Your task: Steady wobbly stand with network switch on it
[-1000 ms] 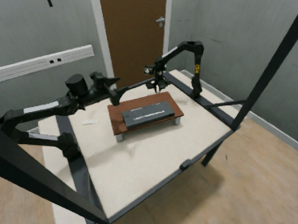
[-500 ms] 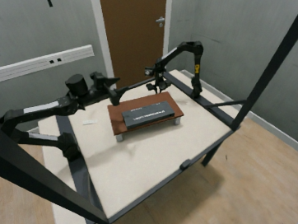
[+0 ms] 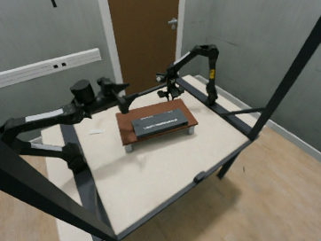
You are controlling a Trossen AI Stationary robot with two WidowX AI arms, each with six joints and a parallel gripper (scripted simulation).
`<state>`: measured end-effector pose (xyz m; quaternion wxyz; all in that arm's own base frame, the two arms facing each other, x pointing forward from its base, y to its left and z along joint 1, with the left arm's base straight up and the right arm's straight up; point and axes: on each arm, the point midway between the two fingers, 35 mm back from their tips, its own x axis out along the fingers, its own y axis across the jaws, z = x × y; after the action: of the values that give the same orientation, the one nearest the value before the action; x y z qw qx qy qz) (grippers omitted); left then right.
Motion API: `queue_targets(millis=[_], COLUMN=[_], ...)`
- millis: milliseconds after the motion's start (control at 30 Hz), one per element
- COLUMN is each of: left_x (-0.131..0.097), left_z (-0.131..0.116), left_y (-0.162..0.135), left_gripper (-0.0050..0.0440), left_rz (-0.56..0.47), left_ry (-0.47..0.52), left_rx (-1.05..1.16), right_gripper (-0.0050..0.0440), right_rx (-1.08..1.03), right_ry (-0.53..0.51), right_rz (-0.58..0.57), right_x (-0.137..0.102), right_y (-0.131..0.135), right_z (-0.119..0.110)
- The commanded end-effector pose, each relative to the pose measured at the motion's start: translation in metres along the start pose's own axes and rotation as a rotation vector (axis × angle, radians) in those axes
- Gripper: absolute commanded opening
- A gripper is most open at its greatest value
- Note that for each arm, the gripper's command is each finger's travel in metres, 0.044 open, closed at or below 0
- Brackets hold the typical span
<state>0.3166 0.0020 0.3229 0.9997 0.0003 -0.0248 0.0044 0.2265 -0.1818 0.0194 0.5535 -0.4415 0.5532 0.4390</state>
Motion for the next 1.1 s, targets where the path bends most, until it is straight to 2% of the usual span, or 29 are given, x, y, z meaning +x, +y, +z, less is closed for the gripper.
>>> queue_targets(millis=[0, 100, 133, 1033, 1067], left_x=[-0.003, -0.003, -0.003, -0.003, -0.003], left_z=[0.019, 0.019, 0.019, 0.019, 0.019], left_y=[0.0, 0.0, 0.0, 0.0, 0.0], left_gripper=[0.04, 0.04, 0.04, 0.04, 0.04], left_rz=[0.0, 0.0, 0.0, 0.0, 0.0], left_ry=[-0.046, -0.046, -0.046, -0.046, -0.046], left_rx=[0.005, 0.005, 0.005, 0.005, 0.005], right_gripper=[-0.005, -0.005, 0.019, 0.019, 0.019], right_rx=[-0.004, -0.007, 0.001, 0.001, 0.001], right_ry=[0.0, 0.004, 0.017, 0.016, 0.018], right_rz=[-0.016, -0.014, -0.051, -0.048, -0.054], right_x=[-0.001, 0.001, -0.012, -0.011, -0.018], right_y=[-0.002, -0.002, -0.009, -0.008, -0.009], right_z=[0.0, 0.0, -0.004, -0.004, -0.004])
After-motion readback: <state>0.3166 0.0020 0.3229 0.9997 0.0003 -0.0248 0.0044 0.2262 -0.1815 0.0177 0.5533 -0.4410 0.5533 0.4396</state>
